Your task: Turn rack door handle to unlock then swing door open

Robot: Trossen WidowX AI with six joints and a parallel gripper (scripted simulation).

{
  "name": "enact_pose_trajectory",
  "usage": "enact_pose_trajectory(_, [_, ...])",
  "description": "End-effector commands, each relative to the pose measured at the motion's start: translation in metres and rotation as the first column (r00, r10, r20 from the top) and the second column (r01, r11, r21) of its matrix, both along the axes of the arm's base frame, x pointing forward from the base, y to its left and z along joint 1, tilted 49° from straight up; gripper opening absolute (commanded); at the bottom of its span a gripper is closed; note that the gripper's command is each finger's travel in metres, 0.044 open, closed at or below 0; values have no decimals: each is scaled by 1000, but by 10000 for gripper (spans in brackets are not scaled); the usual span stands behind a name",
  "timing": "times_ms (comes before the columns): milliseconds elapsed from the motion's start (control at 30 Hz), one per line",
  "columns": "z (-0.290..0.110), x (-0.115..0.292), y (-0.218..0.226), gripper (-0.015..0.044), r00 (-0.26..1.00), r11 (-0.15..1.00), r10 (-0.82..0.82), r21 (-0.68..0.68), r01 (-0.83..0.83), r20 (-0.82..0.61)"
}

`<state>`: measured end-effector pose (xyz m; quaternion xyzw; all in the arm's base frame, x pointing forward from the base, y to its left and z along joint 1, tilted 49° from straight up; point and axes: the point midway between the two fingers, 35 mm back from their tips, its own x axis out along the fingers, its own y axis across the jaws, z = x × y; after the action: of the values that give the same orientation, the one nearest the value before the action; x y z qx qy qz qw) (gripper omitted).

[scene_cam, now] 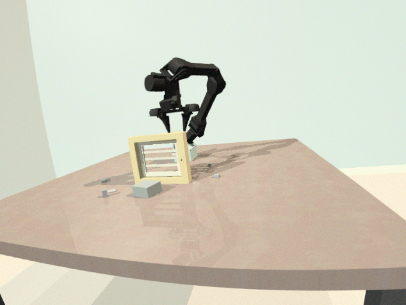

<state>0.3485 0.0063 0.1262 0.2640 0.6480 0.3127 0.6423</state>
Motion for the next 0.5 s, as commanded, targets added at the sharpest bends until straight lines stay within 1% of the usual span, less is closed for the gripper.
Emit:
enact_pose_trajectory(0, [-5,-1,5,294,1000,1000,-4,6,4,-11])
enact_pose_trajectory(467, [-19,-2,23,294,1000,1000,6,4,-6,-24])
